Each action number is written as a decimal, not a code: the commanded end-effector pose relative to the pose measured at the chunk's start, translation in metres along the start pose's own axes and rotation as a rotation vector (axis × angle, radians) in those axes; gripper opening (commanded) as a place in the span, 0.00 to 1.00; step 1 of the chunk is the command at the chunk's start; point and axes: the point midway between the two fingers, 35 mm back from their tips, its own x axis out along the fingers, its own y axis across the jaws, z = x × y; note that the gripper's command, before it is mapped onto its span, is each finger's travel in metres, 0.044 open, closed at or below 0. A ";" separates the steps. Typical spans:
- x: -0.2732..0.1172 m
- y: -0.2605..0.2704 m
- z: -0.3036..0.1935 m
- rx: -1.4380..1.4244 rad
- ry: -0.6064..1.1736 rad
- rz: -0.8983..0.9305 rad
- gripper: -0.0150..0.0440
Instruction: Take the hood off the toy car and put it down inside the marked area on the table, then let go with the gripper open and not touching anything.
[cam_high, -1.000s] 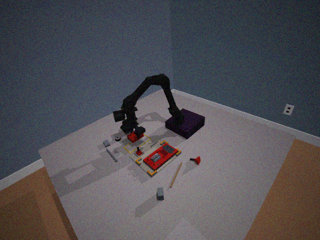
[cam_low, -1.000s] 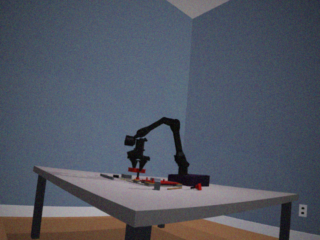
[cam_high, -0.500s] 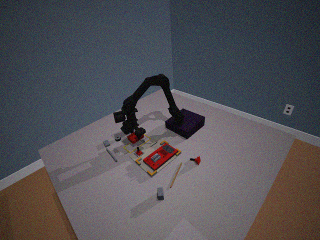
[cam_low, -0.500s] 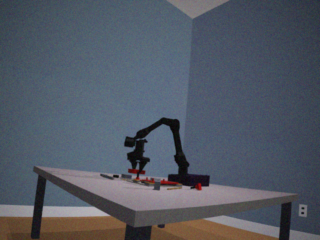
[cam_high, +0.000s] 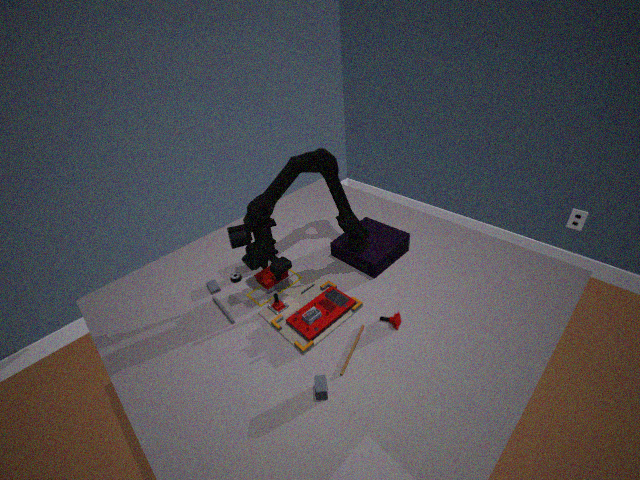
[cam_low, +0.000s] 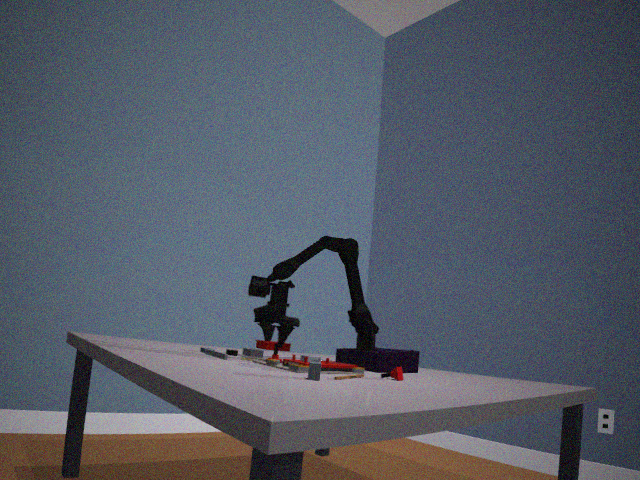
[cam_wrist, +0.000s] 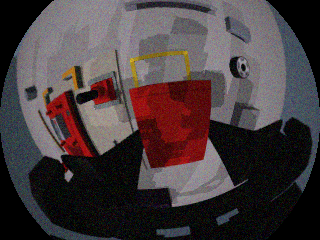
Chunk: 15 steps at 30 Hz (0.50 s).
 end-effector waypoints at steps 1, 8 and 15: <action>0.003 0.001 0.000 -0.004 0.000 0.003 0.25; 0.006 0.001 -0.001 -0.004 0.000 0.003 0.25; 0.010 0.001 -0.001 -0.004 0.000 0.003 0.25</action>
